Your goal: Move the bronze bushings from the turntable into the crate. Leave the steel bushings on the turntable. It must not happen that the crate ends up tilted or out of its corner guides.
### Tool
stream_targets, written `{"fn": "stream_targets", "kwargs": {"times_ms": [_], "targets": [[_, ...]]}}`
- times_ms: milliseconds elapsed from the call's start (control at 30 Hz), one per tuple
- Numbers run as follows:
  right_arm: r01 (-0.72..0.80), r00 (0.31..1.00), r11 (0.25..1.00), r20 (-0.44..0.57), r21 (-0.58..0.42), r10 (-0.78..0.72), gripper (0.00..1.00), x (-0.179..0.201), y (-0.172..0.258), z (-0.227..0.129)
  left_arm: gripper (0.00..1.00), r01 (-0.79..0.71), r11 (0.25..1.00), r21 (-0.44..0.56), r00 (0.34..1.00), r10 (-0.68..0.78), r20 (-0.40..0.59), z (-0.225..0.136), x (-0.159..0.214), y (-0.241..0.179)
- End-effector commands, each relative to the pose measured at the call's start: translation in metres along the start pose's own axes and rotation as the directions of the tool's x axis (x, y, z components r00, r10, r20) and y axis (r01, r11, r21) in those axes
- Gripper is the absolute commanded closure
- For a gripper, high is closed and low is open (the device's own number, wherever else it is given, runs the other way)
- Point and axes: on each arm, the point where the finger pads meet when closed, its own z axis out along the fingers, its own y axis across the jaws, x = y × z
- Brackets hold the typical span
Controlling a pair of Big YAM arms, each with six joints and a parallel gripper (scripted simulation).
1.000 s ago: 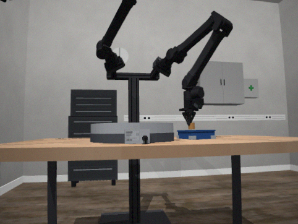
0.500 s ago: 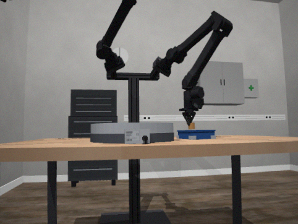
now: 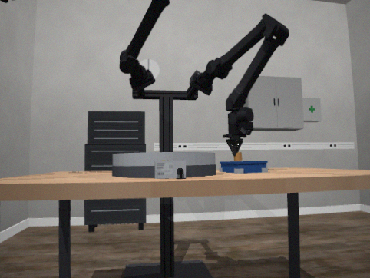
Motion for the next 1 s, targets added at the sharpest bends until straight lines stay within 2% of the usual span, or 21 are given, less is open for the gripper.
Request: {"fn": "stream_targets", "kwargs": {"times_ms": [0, 967], "targets": [[0.008, 0.999, 1.000, 0.054, 0.015, -0.009, 0.00, -0.0332, -0.0067, -0.0036, 1.00, -0.009, 1.000, 0.005, 0.999, 0.009, -0.034, -0.0056, 0.0208, -0.0010], [0.008, 0.999, 1.000, 0.054, 0.015, -0.009, 0.00, -0.0332, -0.0067, -0.0036, 1.00, -0.009, 1.000, 0.008, 0.999, 0.010, -0.037, -0.0067, 0.0244, -0.0036]]}}
